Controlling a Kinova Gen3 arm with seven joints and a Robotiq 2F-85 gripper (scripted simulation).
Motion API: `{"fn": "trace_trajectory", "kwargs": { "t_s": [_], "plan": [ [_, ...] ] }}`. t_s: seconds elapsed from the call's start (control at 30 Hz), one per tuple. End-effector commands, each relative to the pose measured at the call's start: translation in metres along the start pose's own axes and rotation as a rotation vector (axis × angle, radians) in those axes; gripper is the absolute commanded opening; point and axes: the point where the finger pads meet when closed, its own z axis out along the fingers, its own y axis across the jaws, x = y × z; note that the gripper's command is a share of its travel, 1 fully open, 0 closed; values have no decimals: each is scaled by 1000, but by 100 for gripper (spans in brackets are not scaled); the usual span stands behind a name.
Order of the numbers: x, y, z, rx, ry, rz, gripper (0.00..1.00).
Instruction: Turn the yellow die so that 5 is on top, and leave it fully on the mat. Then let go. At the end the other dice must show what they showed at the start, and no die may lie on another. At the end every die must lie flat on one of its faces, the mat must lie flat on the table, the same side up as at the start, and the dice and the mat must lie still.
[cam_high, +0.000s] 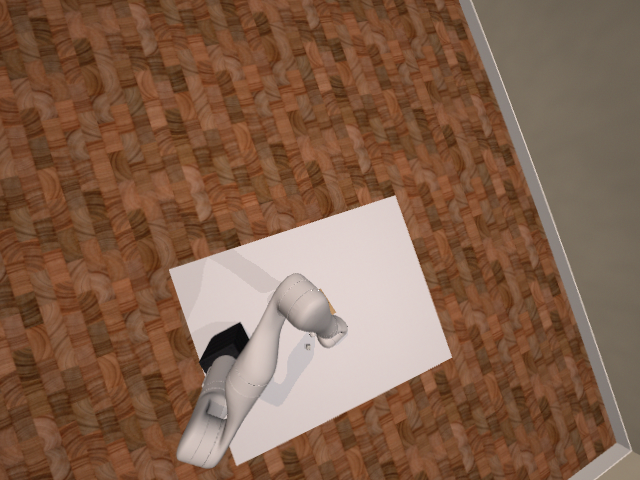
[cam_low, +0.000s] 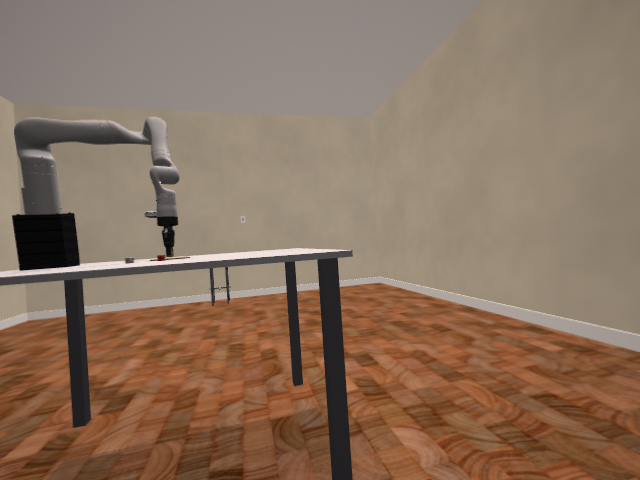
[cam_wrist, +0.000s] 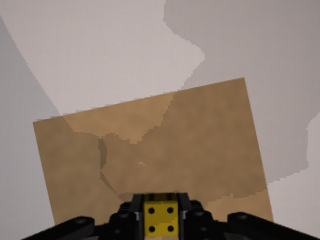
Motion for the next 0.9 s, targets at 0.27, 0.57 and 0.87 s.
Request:
{"fn": "trace_trajectory", "kwargs": {
  "t_s": [0.27, 0.57, 0.87],
  "plan": [
    [-1, 0, 1, 0, -1, 0, 15],
    [-1, 0, 3, 0, -1, 0, 15],
    [-1, 0, 3, 0, -1, 0, 15]
  ]
}}
